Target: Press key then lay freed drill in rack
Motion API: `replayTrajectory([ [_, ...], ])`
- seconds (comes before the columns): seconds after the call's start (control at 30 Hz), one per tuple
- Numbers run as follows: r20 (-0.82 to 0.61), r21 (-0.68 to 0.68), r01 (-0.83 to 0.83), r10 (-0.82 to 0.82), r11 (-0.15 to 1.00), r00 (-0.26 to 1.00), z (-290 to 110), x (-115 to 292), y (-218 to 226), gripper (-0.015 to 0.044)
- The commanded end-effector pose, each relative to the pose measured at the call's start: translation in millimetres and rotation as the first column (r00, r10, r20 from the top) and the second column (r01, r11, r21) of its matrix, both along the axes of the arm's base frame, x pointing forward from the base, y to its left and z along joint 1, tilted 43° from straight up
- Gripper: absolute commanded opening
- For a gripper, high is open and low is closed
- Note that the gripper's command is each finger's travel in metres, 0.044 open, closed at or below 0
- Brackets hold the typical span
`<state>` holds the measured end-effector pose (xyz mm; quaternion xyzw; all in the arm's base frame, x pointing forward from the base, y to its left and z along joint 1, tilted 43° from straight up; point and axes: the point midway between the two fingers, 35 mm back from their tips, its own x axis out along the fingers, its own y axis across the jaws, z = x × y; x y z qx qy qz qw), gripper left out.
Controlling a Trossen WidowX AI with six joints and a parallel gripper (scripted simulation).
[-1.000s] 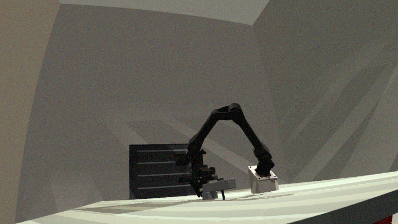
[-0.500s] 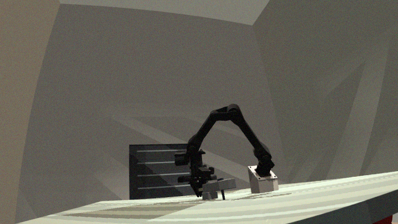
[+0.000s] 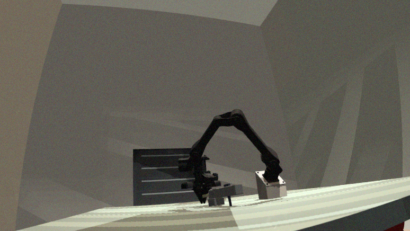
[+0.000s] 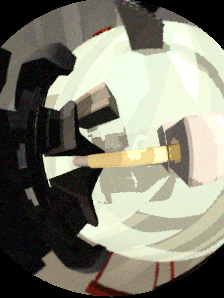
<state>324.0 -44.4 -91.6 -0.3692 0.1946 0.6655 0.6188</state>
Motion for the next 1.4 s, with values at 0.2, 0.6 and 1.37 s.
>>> replayTrajectory([
  [0.2, -0.001, -0.002, -0.004, 0.004, 1.0, 1.0, -11, 3, -10, 0.0],
  [0.6, -0.001, -0.003, -0.004, 0.004, 1.0, 1.0, -23, 7, -23, 0.0],
  [1.37, -0.001, -0.004, -0.004, 0.004, 1.0, 1.0, -18, 8, -33, 0.0],
])
